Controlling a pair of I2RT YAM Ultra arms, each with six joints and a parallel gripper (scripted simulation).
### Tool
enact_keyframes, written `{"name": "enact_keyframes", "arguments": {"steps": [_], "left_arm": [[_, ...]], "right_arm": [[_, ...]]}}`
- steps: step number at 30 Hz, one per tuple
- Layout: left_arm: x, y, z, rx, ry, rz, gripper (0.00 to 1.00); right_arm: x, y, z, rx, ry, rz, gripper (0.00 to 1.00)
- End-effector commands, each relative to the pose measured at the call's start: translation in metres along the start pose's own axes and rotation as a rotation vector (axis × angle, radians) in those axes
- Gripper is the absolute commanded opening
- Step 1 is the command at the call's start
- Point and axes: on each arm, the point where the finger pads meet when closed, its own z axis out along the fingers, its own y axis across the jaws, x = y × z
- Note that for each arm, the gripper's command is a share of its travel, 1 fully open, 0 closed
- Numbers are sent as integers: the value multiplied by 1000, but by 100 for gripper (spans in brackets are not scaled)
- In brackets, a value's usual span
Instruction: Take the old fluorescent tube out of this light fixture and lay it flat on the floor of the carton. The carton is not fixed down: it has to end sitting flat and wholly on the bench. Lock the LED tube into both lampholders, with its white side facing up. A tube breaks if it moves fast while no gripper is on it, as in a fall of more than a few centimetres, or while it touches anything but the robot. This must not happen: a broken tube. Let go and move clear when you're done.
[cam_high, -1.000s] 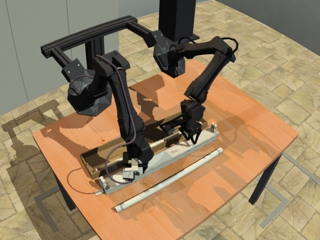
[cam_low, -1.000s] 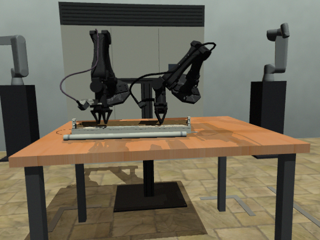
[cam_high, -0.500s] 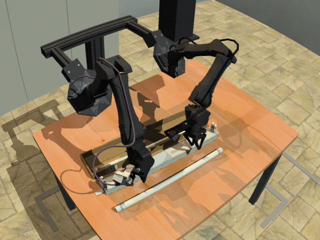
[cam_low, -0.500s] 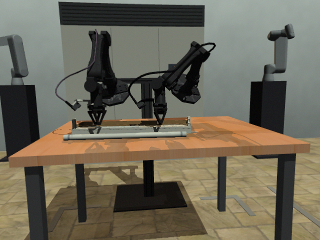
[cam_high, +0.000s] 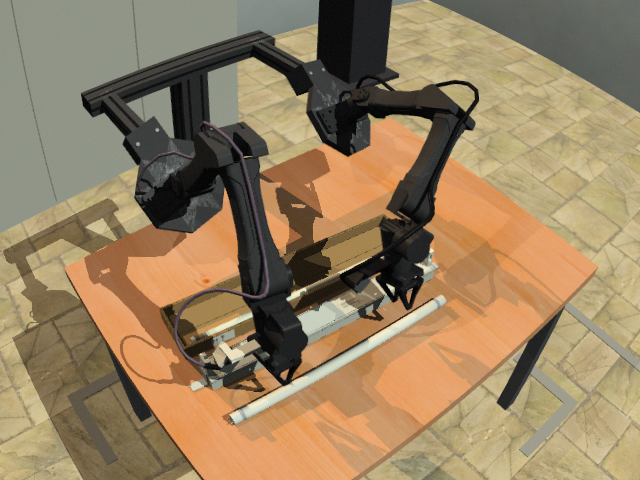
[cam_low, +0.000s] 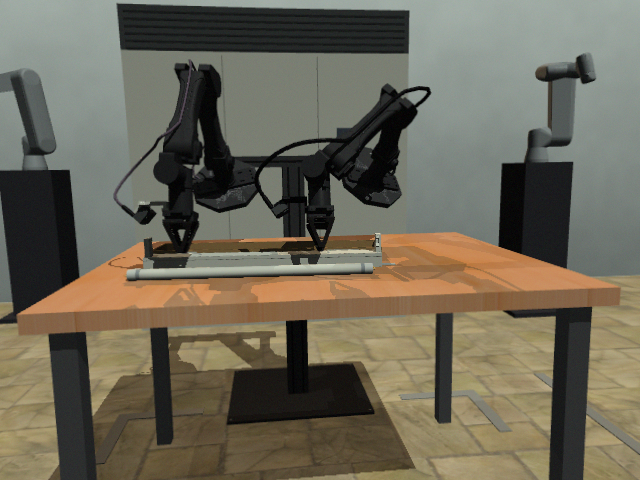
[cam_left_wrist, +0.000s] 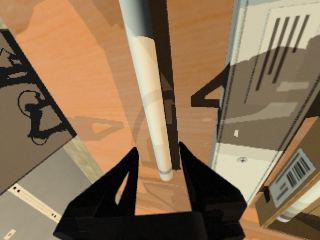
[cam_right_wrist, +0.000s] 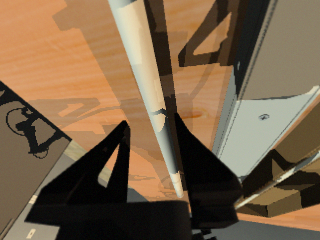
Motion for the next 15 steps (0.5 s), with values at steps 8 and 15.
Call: {"name": "enact_keyframes", "arguments": {"steps": [8, 15], "left_arm": [[-3, 13, 11, -21, -11, -13, 49], [-9, 8, 14, -10, -18, 1, 49]], "right_arm": [[-10, 6, -2, 14, -29, 4, 49], [-7, -2, 12, 24, -23, 0, 49]]}}
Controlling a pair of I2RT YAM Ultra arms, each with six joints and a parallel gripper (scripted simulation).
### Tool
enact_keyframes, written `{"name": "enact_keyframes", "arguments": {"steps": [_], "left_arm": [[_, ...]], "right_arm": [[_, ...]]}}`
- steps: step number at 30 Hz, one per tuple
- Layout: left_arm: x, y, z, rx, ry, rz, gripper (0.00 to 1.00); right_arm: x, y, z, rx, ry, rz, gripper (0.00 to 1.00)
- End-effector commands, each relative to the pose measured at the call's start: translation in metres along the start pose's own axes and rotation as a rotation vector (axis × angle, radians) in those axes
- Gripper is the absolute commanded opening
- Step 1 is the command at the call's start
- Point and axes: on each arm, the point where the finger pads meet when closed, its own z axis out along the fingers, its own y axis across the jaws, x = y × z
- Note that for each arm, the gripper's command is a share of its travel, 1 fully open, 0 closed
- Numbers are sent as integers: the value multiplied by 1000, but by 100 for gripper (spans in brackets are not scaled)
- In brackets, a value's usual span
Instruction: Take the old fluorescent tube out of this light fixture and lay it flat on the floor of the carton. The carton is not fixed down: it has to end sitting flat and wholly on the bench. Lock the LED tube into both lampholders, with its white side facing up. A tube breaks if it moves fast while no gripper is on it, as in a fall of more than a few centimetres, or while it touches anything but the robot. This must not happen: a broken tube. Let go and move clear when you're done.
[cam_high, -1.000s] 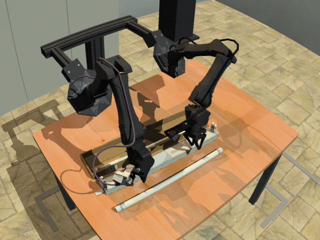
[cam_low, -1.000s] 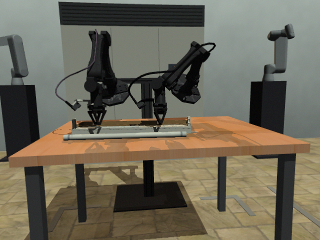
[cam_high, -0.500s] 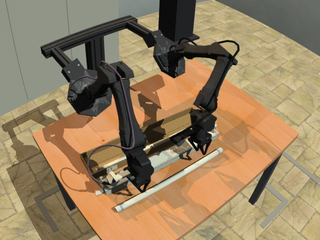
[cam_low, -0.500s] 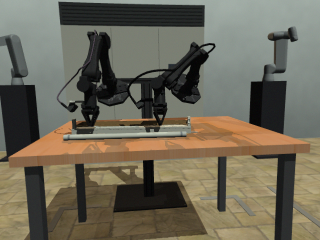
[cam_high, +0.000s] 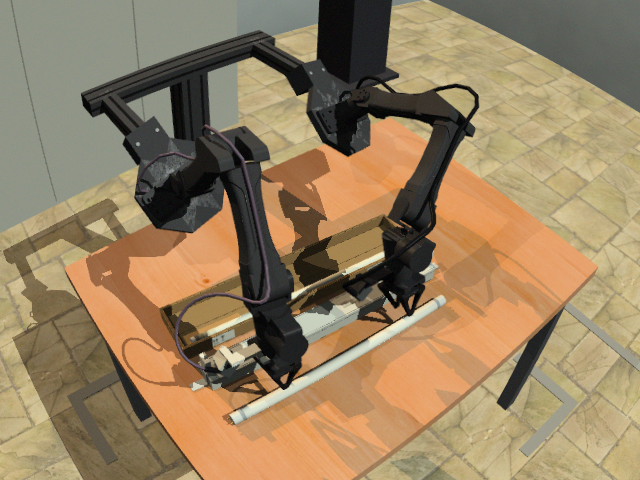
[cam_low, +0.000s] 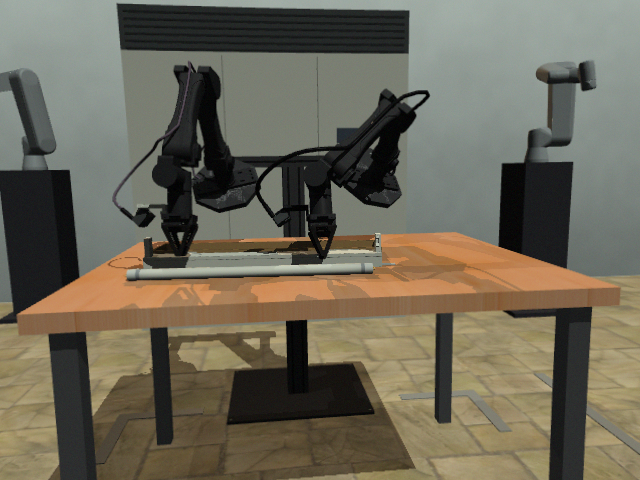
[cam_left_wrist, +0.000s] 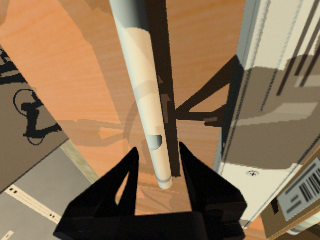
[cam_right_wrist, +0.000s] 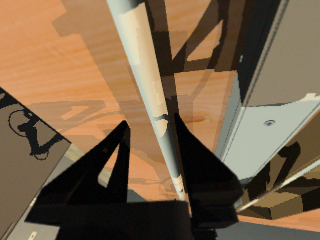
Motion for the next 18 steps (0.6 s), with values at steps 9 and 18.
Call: {"name": "enact_keyframes", "arguments": {"steps": [9, 18], "left_arm": [[-13, 19, 20, -44, -39, -11, 49], [-16, 23, 15, -39, -50, -7, 49]], "right_arm": [[-1, 12, 29, -37, -18, -22, 49], [-5, 11, 46, -33, -24, -21, 49]]}}
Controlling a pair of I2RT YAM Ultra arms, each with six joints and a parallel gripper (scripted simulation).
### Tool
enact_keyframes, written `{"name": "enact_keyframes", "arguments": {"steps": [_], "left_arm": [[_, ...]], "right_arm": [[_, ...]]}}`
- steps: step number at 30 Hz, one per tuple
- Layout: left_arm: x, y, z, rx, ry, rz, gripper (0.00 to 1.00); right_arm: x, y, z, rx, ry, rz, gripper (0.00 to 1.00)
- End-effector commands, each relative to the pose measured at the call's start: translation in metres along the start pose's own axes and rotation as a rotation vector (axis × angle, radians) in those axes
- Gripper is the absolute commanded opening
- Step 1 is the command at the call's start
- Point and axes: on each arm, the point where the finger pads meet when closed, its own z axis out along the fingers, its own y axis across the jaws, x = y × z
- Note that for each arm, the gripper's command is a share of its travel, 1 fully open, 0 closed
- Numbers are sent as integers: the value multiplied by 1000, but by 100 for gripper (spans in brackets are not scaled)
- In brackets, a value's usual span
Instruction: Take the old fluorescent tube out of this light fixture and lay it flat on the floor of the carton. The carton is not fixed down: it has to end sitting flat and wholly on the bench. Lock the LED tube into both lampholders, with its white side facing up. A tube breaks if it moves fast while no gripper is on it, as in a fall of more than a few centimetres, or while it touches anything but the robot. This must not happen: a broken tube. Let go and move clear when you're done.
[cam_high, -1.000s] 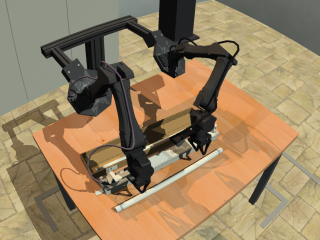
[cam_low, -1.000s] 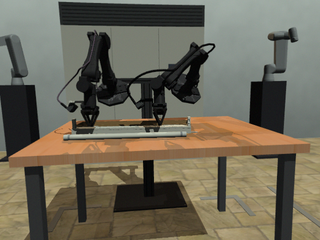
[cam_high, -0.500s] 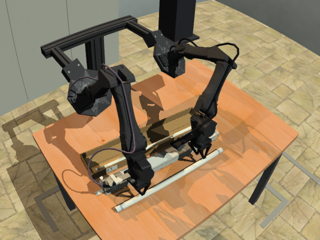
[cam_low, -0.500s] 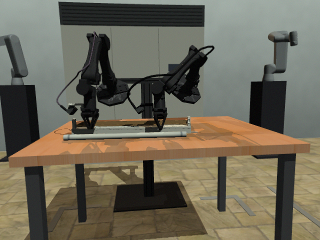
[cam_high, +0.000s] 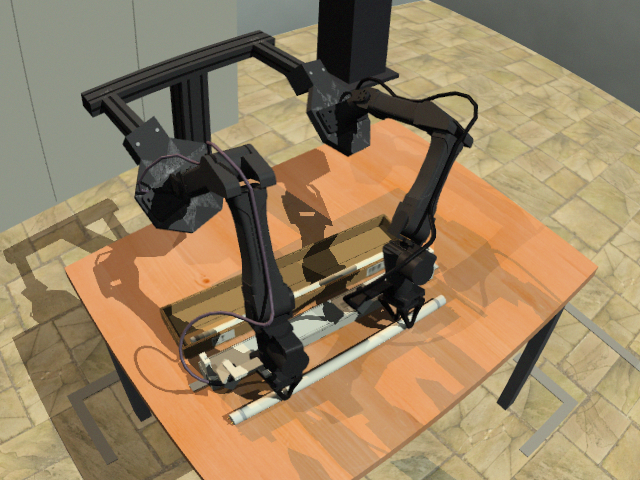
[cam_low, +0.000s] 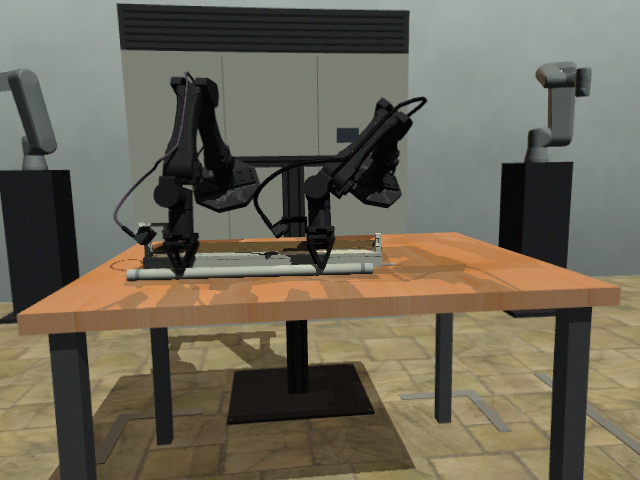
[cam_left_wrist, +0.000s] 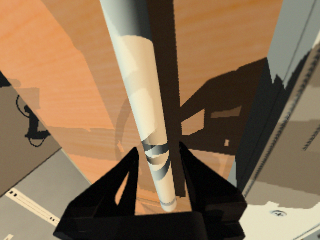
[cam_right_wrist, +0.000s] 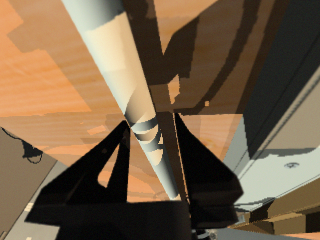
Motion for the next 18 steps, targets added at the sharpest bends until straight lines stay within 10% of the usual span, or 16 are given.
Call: {"name": "enact_keyframes", "arguments": {"steps": [1, 11, 12, 18], "left_arm": [[-9, 32, -23, -53, -43, -26, 49], [-9, 9, -17, -31, -41, 3, 49], [-11, 8, -15, -21, -40, 5, 11], [-12, 10, -14, -19, -39, 5, 11]], "right_arm": [[-11, 13, -4, -15, -32, -4, 49], [-11, 18, -11, -55, -36, -6, 49], [-10, 14, -12, -34, -34, -5, 49], [-10, 14, -12, -34, -34, -5, 49]]}}
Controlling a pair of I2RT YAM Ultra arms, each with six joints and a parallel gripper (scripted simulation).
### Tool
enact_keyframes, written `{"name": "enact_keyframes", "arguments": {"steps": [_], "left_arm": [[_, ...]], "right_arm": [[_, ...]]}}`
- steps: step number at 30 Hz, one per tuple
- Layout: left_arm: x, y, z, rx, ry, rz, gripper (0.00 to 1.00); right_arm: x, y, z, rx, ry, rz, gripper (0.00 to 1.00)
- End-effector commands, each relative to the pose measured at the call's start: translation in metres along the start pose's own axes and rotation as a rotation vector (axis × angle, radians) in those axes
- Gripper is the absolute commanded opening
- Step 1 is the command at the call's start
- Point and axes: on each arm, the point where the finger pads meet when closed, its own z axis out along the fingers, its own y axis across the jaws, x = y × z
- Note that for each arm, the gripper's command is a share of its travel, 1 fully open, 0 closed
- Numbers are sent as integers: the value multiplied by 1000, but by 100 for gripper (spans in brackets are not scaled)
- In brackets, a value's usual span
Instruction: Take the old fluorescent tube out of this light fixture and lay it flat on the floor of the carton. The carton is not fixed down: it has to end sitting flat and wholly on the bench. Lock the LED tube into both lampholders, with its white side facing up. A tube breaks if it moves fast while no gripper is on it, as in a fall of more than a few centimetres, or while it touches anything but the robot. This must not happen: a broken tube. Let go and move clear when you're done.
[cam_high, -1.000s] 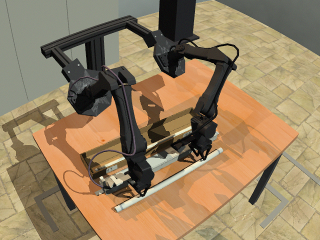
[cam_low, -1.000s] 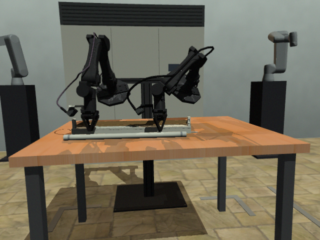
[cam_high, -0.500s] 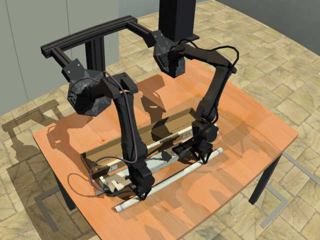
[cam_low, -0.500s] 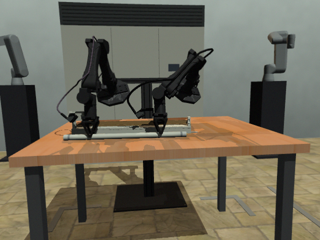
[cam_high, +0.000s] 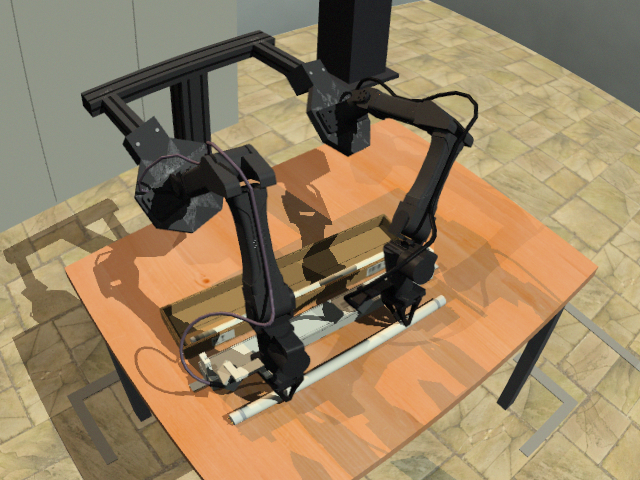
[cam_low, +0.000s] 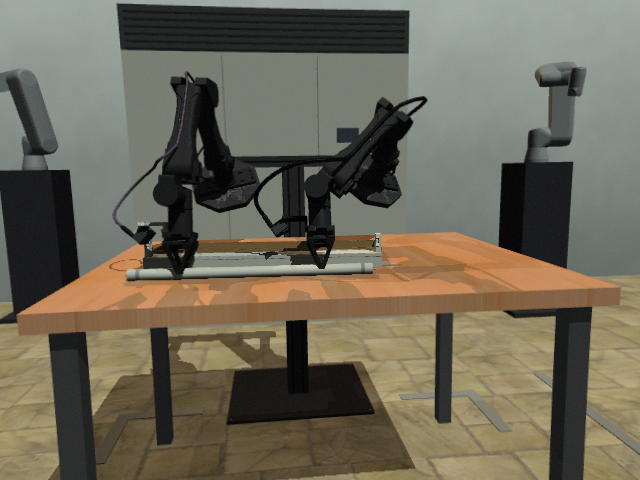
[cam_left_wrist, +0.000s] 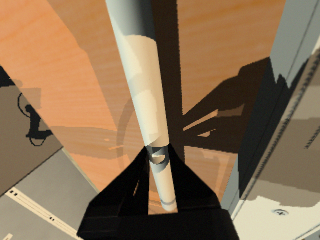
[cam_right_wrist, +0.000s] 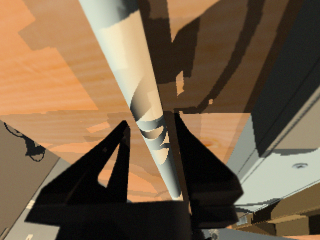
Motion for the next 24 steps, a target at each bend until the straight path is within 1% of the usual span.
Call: {"name": "enact_keyframes", "arguments": {"steps": [1, 10, 11, 15, 16, 17, 24], "left_arm": [[-12, 7, -13, -13, -33, 8, 11], [-12, 7, -13, -13, -33, 8, 11], [-12, 7, -13, -13, -33, 8, 11], [-12, 7, -13, -13, -33, 8, 11], [-12, 7, -13, -13, -33, 8, 11], [-12, 7, -13, -13, -33, 8, 11], [-12, 7, -13, -13, -33, 8, 11]], "right_arm": [[-10, 8, -11, -20, -32, -4, 49], [-10, 8, -11, -20, -32, -4, 49], [-10, 8, -11, -20, -32, -4, 11], [-10, 8, -11, -20, -32, -4, 11], [-6, 4, -4, -9, -25, -3, 11], [-10, 4, -6, -9, -31, -2, 11], [-10, 4, -6, -9, -31, -2, 11]]}}
